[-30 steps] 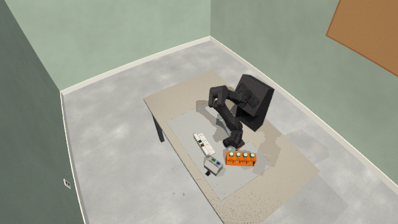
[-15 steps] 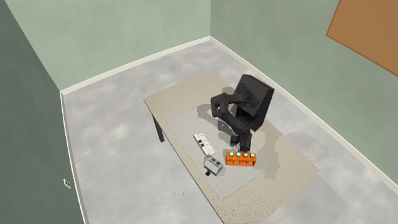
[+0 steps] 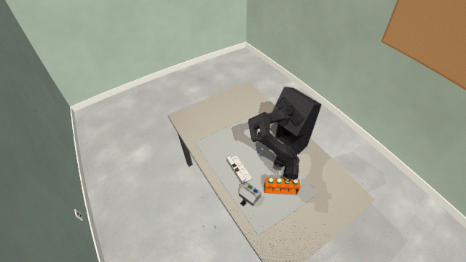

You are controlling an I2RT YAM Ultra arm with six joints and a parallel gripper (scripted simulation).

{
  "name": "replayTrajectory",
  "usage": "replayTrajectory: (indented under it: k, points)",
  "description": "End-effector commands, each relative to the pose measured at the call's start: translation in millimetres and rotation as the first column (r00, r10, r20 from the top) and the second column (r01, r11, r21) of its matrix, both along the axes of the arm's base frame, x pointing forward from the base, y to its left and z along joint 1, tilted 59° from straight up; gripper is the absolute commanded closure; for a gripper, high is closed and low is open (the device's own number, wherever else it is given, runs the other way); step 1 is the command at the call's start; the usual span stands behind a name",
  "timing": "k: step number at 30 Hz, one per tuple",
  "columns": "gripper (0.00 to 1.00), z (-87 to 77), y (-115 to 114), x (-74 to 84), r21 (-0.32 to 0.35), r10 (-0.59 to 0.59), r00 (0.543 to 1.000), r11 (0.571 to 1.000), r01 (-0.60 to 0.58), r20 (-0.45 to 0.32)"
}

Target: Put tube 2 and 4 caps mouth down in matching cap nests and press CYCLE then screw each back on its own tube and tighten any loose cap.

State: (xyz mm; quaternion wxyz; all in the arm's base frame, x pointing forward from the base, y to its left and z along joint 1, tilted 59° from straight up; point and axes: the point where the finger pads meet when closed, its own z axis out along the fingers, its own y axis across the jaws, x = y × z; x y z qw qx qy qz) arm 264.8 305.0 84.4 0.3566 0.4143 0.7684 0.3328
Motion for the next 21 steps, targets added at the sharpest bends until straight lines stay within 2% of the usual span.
replayTrajectory:
  k: [1,12,21]
  points:
    - [0.51,-1.0,1.7,4.3,0.012,-0.009,1.0,1.0,0.009,0.006]
    - [0.51,-14.7,7.3,26.2,0.011,-0.009,1.0,1.0,0.009,0.007]
    - [0.51,-14.7,7.3,26.3,0.011,-0.009,1.0,1.0,0.009,0.007]
